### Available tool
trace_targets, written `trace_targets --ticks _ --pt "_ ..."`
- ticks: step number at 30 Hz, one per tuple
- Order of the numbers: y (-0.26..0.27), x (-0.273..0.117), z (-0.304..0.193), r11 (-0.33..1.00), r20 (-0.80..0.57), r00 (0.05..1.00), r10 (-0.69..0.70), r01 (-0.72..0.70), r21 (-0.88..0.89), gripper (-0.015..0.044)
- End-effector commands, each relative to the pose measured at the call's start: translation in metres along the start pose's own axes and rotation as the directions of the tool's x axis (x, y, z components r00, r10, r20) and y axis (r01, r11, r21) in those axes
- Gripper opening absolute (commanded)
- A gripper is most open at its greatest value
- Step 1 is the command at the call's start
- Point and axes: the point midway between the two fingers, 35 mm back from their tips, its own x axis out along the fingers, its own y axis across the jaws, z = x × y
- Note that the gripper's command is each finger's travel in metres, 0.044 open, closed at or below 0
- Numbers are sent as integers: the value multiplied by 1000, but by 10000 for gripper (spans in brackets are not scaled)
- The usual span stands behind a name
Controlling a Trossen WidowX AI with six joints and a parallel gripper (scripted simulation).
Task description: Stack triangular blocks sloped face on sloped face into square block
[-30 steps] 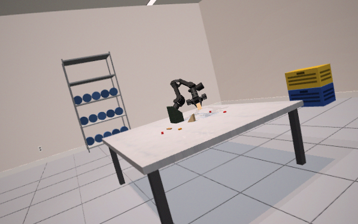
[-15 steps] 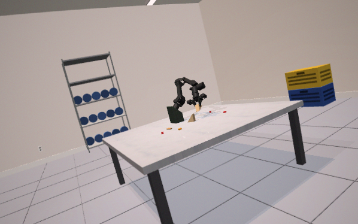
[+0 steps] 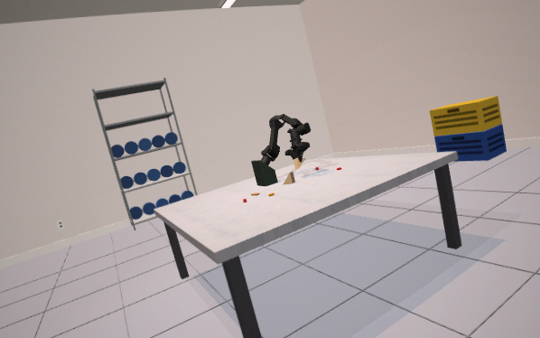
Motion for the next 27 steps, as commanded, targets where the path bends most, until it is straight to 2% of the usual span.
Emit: trace_targets --ticks 1,14,27 --pt "-2 -1 1 995 19 999 28 -29 94 0" --pt "-8 -4 1 864 102 985 142 -173 472 0" --pt "-19 -8 1 567 214 953 216 -301 767 0"
